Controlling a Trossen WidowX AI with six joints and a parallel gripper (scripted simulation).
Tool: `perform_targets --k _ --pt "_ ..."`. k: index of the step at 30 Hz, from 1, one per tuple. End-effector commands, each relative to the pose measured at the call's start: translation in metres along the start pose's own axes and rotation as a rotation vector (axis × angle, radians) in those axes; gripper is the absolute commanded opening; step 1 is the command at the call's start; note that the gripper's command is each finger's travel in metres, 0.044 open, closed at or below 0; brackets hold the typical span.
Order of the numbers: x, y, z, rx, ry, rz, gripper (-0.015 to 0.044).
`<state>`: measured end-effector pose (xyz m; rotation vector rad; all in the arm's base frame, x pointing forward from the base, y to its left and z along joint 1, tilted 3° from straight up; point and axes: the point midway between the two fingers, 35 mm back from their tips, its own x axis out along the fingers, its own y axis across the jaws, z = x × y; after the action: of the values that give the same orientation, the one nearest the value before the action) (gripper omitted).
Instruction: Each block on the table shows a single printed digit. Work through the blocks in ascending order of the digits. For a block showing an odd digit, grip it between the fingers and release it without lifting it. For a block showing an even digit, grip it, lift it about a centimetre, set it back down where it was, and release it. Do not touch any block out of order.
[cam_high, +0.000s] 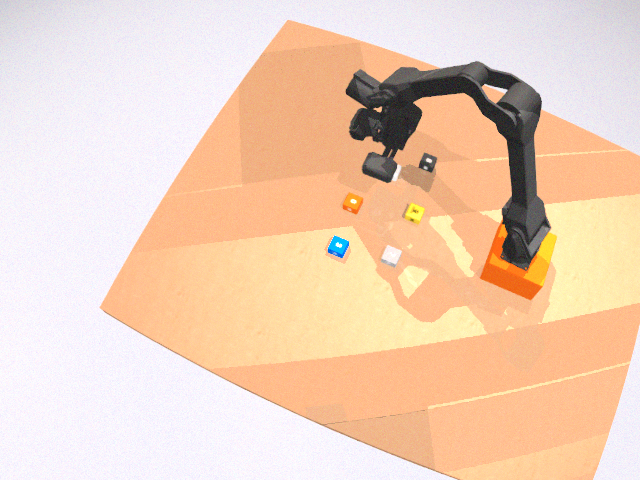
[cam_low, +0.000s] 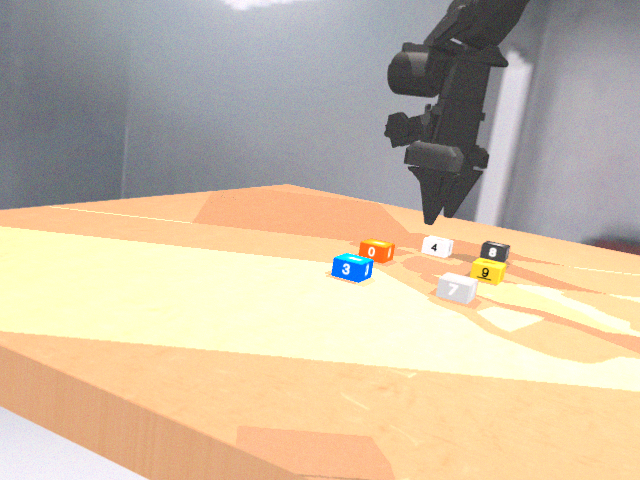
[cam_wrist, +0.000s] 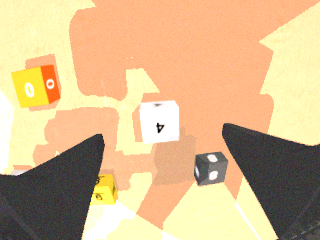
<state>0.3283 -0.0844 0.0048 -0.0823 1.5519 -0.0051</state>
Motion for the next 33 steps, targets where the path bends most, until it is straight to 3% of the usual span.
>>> perform_targets --k 1,20,30,33 --pt "0.006 0.0 -0.001 -0.005 0.003 0.001 0.04" --pt "0.035 0.0 -0.001 -0.005 0.003 0.001 0.04" --pt "0.035 0.0 -0.001 -0.005 0.003 0.001 0.0138" --pt "0.035 0.0 -0.001 -0.005 0.003 0.001 0.012"
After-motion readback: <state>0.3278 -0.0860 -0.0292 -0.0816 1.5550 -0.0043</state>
